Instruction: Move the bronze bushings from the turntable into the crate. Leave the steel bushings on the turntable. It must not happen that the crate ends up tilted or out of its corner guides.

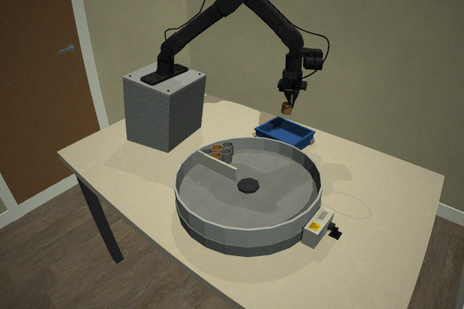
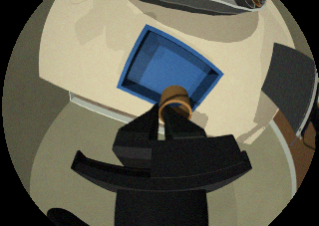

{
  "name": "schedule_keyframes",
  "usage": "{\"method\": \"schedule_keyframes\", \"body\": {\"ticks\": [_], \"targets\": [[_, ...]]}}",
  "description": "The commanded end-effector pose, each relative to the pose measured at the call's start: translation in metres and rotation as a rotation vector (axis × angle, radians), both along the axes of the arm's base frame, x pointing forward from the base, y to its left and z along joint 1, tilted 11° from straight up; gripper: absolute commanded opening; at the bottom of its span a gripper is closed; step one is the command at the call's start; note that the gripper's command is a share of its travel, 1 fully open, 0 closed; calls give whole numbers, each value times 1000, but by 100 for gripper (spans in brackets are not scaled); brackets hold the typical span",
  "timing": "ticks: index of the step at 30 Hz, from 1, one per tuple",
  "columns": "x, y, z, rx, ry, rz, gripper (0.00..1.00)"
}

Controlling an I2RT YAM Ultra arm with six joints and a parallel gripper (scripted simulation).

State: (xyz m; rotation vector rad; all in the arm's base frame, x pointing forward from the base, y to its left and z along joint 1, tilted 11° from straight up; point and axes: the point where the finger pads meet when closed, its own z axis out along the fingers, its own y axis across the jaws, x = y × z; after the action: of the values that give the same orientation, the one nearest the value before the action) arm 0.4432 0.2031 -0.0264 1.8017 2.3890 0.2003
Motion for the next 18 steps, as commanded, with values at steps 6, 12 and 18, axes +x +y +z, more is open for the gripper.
{"method": "schedule_keyframes", "body": {"ticks": [6, 12, 18], "targets": [[12, -6, -30, -8, -16, -6, 0], [23, -1, -52, 2, -34, -2, 0], [31, 1, -40, 18, -67, -5, 0]]}}
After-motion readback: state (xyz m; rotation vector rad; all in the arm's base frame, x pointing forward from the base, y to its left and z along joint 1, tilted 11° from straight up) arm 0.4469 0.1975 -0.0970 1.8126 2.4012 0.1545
